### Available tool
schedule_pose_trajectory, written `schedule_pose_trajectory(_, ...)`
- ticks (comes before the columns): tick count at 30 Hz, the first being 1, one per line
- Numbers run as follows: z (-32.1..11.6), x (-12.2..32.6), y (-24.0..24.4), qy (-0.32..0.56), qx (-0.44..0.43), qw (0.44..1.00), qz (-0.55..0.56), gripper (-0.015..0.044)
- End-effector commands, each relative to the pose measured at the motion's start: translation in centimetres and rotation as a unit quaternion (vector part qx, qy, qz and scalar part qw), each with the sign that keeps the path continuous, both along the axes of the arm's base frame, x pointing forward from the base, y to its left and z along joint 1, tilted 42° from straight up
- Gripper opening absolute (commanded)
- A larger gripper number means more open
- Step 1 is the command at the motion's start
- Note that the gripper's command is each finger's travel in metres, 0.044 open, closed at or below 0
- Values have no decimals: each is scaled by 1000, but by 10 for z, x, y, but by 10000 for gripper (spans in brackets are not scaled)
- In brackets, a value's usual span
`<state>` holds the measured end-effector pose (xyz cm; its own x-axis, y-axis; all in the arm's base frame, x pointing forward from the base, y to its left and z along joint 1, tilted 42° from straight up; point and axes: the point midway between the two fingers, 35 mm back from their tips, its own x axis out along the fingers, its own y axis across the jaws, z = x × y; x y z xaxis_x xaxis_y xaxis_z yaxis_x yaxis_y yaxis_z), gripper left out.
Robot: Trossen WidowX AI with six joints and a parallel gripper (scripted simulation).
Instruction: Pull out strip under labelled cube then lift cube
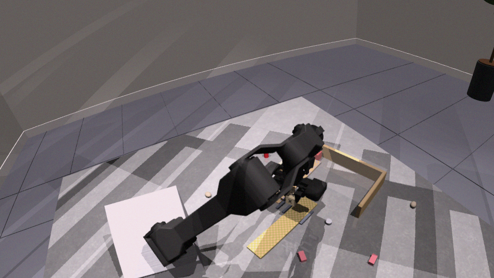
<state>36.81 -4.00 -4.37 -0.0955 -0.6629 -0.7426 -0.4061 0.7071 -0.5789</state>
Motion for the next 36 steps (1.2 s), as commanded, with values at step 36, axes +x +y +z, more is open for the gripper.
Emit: schedule_pose_trajectory(36,36,-64,32,-4,4,1000,-2,0)
